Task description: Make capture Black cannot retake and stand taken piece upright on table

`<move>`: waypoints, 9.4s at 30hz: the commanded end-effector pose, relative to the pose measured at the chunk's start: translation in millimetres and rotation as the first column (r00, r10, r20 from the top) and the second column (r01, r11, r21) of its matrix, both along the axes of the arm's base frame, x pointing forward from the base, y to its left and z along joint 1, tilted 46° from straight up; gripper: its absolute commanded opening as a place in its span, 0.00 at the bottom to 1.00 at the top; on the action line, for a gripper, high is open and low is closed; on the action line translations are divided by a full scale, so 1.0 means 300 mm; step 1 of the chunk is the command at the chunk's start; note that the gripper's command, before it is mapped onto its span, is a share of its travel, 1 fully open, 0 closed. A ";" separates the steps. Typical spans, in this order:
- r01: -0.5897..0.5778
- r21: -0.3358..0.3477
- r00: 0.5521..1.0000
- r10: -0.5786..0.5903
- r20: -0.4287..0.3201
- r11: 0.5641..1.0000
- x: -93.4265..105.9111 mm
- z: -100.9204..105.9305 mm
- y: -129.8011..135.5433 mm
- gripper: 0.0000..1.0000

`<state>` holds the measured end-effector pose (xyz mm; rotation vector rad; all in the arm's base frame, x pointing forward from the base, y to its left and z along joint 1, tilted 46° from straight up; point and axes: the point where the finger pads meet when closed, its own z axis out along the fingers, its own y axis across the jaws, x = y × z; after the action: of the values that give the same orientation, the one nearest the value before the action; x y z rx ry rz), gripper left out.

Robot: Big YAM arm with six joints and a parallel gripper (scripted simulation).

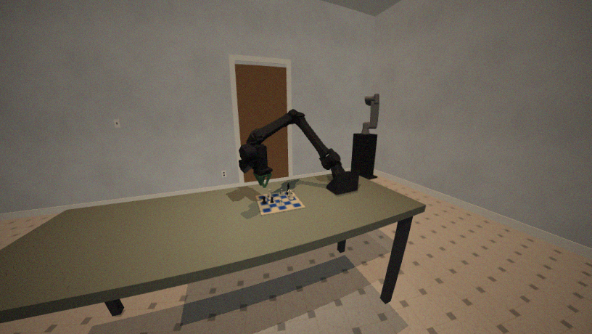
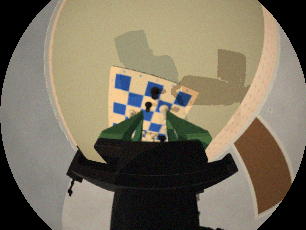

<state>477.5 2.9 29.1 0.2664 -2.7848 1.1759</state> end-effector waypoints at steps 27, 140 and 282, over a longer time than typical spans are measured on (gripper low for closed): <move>-0.003 0.001 1.000 0.003 0.006 1.000 0.012 -0.007 -0.021 0.36; -0.002 0.007 0.999 0.002 0.047 1.000 0.024 -0.063 -0.133 0.36; -0.003 -0.002 1.000 0.003 -0.002 1.000 -0.009 -0.149 -0.176 0.36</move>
<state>472.7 -40.1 -9.2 0.2684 -2.7900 1.1778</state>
